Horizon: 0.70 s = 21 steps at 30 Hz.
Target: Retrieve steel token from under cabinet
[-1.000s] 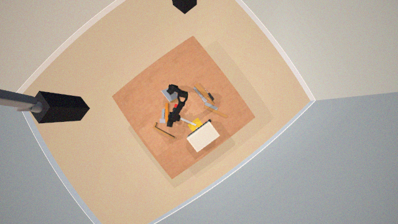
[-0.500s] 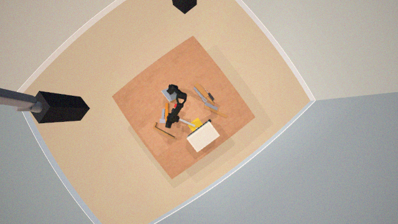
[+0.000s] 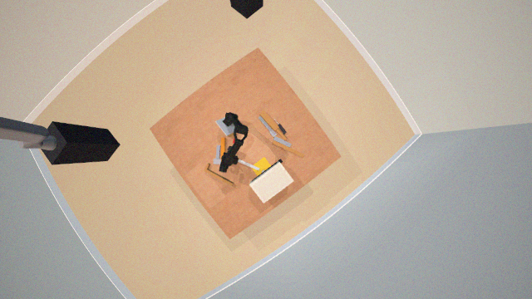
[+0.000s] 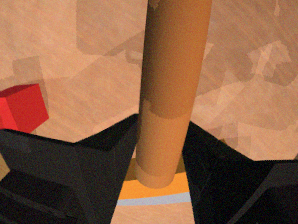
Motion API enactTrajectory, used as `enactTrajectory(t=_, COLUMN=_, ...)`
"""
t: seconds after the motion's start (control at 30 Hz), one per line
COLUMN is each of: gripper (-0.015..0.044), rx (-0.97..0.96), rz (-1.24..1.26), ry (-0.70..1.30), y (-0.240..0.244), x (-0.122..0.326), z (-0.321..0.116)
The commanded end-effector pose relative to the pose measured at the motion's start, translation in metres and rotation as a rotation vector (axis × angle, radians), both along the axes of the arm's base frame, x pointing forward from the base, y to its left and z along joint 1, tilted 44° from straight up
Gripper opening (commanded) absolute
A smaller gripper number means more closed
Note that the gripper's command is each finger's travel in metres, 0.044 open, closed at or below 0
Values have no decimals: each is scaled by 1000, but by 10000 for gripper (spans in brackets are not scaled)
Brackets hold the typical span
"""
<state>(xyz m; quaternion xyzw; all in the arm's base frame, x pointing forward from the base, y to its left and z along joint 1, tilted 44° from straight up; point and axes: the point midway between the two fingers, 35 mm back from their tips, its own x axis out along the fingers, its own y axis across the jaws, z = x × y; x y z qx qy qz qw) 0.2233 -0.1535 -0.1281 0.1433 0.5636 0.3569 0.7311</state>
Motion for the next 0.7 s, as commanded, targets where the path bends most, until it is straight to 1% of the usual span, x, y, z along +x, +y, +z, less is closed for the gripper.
enactTrajectory(t=0.0, gripper=0, rx=-11, rz=-12, ry=-19, y=-10, x=3, z=0)
enactTrajectory(t=0.67, gripper=0, rx=-13, rz=-12, ry=-19, y=-24, x=3, z=-13)
